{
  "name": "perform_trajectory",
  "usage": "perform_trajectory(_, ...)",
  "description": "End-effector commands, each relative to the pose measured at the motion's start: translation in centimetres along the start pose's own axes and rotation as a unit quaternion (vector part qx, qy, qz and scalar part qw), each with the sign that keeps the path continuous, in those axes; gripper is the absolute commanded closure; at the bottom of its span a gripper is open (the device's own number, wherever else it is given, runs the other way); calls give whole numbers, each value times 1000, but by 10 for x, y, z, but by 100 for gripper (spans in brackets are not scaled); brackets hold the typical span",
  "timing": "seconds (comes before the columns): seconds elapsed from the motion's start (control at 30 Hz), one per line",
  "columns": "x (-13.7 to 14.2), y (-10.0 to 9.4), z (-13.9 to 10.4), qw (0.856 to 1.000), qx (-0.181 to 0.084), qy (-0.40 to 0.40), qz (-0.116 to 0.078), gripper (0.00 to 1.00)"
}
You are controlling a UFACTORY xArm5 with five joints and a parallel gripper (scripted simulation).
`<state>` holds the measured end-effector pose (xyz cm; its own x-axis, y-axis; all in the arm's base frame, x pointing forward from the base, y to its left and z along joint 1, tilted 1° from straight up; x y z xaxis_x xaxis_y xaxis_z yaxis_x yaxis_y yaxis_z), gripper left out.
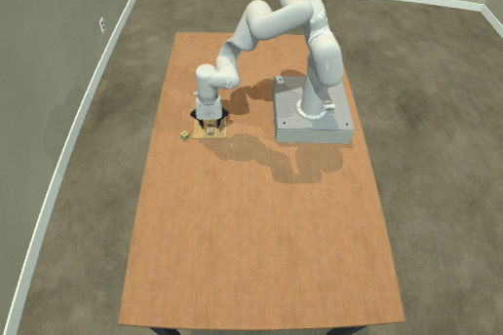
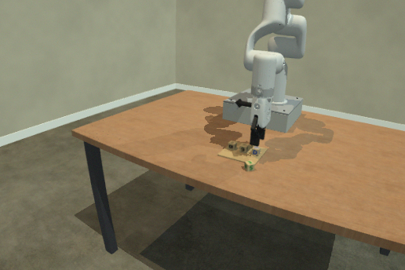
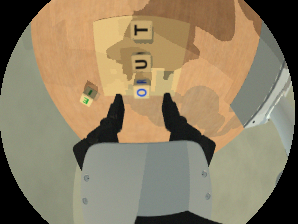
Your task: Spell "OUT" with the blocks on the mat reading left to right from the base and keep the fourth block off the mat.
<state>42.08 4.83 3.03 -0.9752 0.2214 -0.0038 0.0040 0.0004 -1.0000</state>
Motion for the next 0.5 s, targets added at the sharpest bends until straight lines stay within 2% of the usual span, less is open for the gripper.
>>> perform_trajectory(0.0,-1,4,0,1000,-1,0,2,37)
perform_trajectory(0.47,-1,11,-1,1000,-1,0,2,37)
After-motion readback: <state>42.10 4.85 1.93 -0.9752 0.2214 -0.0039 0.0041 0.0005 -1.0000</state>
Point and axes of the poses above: the point where the finger pads meet when closed, its own y axis out along the fingers, its own x axis across the jaws, z = x × y, the point moved 5 cm from there along -y, back along the fingers, and after that the axes turned 13 degrees about y, right-handed, at the moved point
